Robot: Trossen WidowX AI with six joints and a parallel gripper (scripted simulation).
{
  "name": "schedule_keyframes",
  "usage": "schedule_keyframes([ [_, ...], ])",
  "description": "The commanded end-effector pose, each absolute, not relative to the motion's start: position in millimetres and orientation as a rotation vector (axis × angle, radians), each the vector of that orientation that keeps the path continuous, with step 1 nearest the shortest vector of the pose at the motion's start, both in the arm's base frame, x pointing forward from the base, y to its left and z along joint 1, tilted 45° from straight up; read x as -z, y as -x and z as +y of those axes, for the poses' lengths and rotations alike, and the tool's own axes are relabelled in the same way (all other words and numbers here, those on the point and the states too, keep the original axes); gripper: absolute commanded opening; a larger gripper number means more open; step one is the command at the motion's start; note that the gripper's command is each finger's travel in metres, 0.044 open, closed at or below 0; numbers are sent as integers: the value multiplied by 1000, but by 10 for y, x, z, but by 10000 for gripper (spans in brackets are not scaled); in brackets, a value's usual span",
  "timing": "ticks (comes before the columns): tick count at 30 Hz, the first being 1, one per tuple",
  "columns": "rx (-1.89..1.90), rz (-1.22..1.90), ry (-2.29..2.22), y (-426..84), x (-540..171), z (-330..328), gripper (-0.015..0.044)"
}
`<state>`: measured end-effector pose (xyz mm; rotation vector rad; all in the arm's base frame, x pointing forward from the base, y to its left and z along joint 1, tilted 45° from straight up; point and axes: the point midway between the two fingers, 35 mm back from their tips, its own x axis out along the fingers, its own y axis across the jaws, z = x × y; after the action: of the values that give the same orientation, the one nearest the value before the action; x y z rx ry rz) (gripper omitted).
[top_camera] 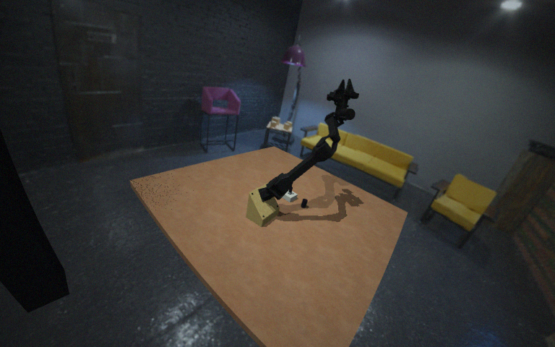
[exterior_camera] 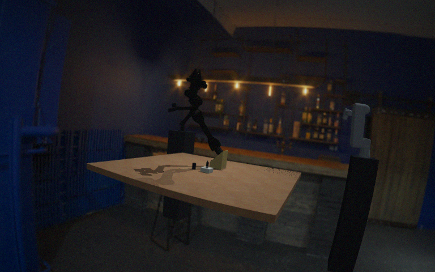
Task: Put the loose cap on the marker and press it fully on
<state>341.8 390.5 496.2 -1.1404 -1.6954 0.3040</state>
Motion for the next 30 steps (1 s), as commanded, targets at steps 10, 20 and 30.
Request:
schedule_keyframes([
  [10, -674, -613, 919, -4585, -3844, 3407, 249],
  [20, -617, -2, 772, -4786, -2881, 2750, 249],
  [30, -393, 558, 663, -4502, -1942, 1841, 249],
])
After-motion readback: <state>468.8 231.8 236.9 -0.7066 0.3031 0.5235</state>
